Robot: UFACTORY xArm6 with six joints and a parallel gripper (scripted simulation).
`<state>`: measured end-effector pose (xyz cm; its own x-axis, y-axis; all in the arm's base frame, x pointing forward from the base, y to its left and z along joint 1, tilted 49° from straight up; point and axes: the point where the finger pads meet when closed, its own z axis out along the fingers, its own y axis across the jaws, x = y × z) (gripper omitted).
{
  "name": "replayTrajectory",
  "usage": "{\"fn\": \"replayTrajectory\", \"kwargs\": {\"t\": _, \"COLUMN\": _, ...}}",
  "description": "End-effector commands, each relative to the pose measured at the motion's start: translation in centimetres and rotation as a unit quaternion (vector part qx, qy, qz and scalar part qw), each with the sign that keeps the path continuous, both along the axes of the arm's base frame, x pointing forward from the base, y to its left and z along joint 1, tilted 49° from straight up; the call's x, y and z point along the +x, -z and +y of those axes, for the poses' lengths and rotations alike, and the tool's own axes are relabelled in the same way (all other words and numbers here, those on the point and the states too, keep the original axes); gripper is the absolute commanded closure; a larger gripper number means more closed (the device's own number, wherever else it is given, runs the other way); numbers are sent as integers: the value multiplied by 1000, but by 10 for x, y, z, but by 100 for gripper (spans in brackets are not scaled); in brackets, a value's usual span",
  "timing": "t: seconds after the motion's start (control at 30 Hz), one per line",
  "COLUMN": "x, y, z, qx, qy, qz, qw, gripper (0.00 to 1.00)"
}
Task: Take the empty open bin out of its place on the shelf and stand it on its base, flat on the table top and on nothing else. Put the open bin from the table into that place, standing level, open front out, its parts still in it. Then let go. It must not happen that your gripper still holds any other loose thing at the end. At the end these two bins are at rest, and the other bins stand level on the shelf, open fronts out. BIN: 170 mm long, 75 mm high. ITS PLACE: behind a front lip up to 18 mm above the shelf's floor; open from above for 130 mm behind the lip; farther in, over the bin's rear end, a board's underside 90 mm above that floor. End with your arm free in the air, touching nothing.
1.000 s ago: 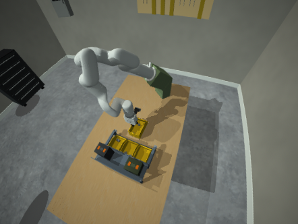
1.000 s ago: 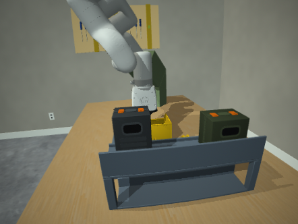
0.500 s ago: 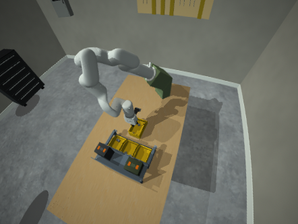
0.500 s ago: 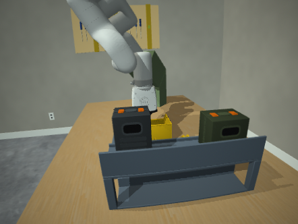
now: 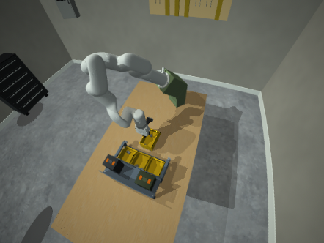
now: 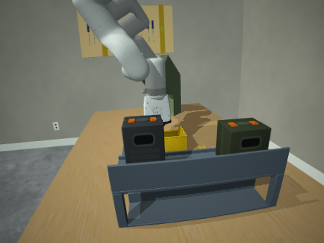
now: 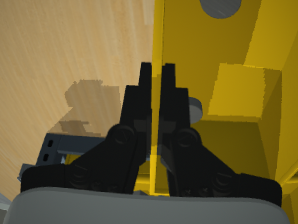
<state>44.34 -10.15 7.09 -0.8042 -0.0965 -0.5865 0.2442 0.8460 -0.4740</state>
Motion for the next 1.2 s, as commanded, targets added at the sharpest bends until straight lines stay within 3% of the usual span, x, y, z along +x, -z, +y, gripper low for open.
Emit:
{"fn": "replayTrajectory", "kwargs": {"t": 0.0, "x": 1, "y": 0, "z": 0, "qx": 0, "qy": -1, "qz": -1, "qw": 1000, "gripper": 100}}
{"fn": "replayTrajectory", "kwargs": {"t": 0.4, "x": 1, "y": 0, "z": 0, "qx": 0, "qy": -1, "qz": -1, "qw": 1000, "gripper": 100}}
{"fn": "replayTrajectory", "kwargs": {"t": 0.43, "x": 1, "y": 0, "z": 0, "qx": 0, "qy": -1, "qz": -1, "qw": 1000, "gripper": 74}}
{"fn": "replayTrajectory", "kwargs": {"t": 1.17, "x": 1, "y": 0, "z": 0, "qx": 0, "qy": -1, "qz": -1, "qw": 1000, "gripper": 74}}
